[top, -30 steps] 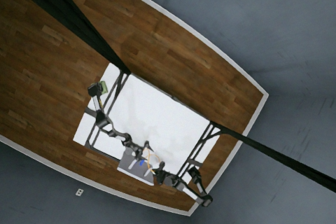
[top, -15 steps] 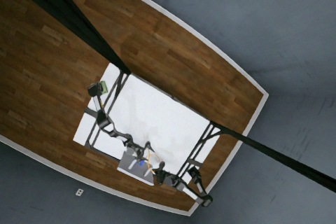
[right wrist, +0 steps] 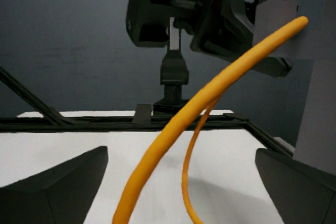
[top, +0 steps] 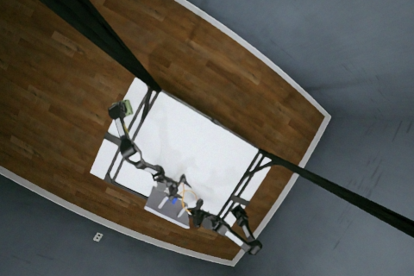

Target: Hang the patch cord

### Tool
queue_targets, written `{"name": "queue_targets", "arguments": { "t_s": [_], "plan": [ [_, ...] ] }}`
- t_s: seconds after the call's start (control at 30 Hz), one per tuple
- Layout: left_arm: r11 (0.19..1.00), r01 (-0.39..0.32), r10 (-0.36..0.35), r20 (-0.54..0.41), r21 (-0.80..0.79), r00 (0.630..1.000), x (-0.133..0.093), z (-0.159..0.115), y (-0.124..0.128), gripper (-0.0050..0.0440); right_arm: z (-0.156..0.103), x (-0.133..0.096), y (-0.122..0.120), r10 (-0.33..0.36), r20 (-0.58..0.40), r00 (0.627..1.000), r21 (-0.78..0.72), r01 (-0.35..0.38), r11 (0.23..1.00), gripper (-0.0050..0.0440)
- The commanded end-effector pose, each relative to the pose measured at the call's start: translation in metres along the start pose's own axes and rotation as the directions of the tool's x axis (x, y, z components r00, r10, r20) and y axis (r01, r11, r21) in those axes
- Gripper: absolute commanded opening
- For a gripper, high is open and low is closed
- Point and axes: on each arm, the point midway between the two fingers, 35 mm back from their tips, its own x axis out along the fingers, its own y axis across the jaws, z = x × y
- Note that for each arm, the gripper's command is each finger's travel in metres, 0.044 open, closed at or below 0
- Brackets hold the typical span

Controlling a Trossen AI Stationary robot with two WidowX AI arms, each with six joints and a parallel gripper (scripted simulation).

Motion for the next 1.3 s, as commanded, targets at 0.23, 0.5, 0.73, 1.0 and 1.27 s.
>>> {"name": "queue_targets", "arguments": {
  "t_s": [0.23,0.5,0.73,1.0,1.27],
  "plan": [
    [1.0,0.01,-0.009,0.027,-0.013,1.0,-0.0063,0.0113,-0.0004,0.0025,0.0194,0.0057,-0.0005,-0.002,0.035,0.999,-0.019,0.002,1.0,0.044],
    [1.0,0.01,-0.009,0.027,-0.013,1.0,-0.0063,0.0113,-0.0004,0.0025,0.0246,0.0057,-0.0007,-0.002,0.043,0.999,-0.023,0.003,1.0,0.044],
    [1.0,0.01,-0.009,0.027,-0.013,1.0,-0.0063,0.0113,-0.0004,0.0025,0.0267,0.0037,-0.0006,-0.001,0.043,0.999,-0.021,0.002,1.0,0.0344],
    [1.0,0.01,-0.009,0.027,-0.013,1.0,-0.0063,0.0113,-0.0004,0.0025,0.0267,0.0037,-0.0006,-0.001,0.043,0.999,-0.021,0.002,1.0,0.0152],
    [1.0,0.01,-0.009,0.027,-0.013,1.0,-0.0063,0.0113,-0.0004,0.0025,0.0267,0.0037,-0.0006,-0.001,0.043,0.999,-0.021,0.002,1.0,0.0125]
  ]
}}
